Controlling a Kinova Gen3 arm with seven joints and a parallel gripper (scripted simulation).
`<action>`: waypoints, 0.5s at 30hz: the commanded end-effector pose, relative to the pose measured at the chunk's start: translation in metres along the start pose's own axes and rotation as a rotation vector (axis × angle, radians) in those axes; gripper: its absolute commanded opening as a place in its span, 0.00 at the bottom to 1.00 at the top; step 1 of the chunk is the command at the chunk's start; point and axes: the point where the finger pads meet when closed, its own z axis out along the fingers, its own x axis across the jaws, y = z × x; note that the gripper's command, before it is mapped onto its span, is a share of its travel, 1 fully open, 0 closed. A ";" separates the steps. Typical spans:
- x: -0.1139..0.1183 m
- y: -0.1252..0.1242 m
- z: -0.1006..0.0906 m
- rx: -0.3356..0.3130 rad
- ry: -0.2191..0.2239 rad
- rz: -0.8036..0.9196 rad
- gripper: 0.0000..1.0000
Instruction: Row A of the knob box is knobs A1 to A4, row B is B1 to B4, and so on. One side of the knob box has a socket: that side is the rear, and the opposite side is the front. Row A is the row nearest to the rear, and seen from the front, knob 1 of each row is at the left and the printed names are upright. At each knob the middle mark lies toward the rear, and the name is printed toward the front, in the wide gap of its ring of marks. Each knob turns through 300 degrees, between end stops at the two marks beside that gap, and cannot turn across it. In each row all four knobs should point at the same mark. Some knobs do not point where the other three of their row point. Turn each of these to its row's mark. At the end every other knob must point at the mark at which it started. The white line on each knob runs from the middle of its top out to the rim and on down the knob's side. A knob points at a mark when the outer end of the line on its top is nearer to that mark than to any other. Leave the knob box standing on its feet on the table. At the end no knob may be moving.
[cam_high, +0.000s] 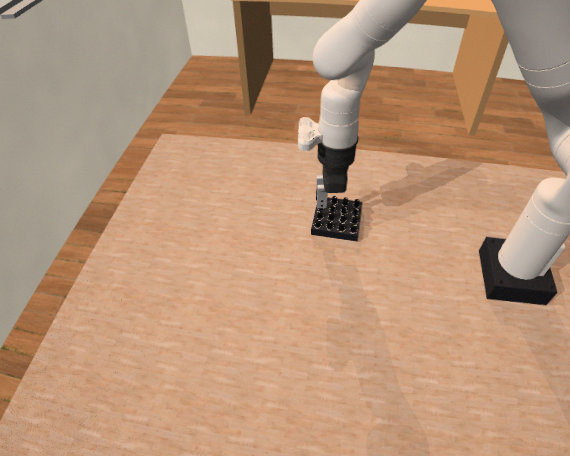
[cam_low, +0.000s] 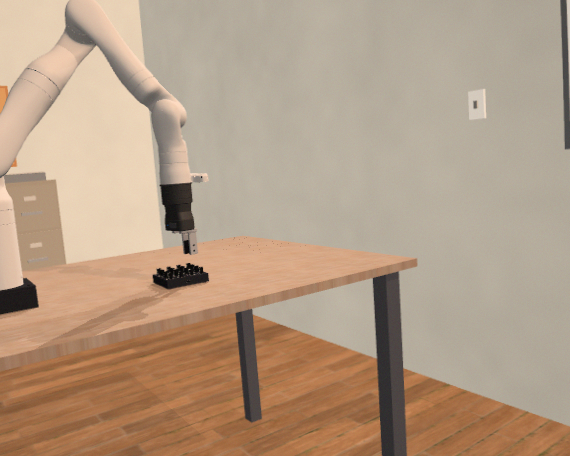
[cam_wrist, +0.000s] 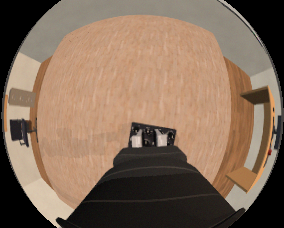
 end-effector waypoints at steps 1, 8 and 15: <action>-0.001 -0.002 -0.002 0.005 0.000 -0.002 0.46; -0.001 -0.002 -0.002 0.005 0.000 -0.002 0.46; -0.001 -0.002 -0.006 0.005 0.000 -0.002 1.00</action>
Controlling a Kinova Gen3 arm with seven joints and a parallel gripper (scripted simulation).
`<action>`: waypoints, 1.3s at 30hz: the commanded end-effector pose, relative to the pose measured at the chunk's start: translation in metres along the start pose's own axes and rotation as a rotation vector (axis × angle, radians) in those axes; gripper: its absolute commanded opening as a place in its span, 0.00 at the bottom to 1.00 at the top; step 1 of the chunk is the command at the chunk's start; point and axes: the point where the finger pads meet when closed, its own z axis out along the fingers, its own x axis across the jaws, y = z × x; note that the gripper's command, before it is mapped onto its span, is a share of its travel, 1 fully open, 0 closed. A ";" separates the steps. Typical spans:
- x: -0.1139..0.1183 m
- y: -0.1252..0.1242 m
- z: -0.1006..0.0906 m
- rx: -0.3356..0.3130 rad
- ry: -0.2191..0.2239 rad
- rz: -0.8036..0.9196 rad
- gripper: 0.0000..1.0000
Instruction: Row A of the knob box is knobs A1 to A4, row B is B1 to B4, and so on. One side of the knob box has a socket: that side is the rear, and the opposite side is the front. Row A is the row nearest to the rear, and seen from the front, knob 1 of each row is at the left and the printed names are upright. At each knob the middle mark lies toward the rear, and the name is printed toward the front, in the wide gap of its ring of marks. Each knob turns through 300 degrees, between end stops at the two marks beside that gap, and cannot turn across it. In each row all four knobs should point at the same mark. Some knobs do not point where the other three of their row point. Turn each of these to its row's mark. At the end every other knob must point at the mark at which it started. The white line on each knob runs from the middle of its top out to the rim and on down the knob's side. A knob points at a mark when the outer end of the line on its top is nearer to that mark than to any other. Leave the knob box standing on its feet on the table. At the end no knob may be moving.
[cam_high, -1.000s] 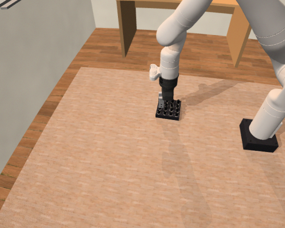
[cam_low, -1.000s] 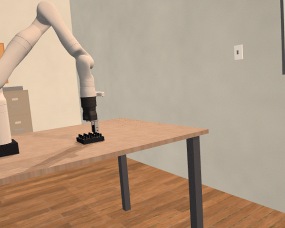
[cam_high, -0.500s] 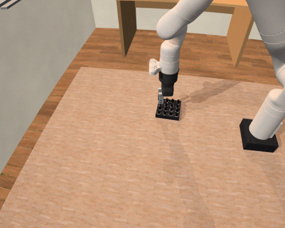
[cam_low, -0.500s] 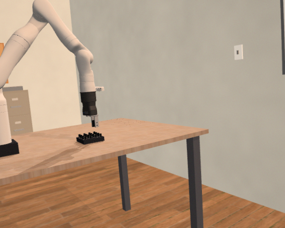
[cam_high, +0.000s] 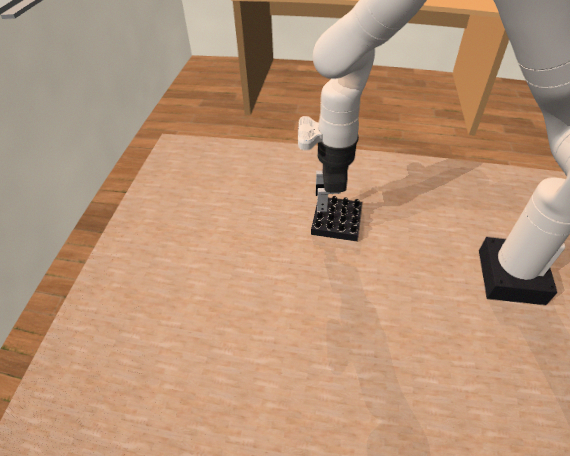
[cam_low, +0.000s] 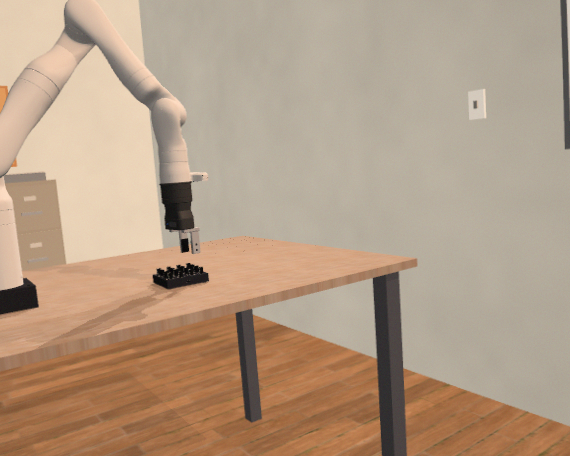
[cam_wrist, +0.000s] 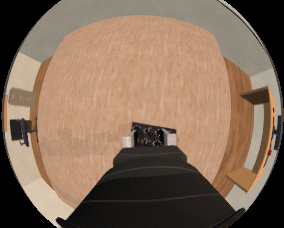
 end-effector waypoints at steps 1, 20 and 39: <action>0.000 -0.002 -0.006 0.005 0.001 -0.001 1.00; 0.000 -0.001 -0.104 0.005 0.001 -0.001 1.00; 0.000 -0.001 -0.114 0.005 0.001 -0.001 1.00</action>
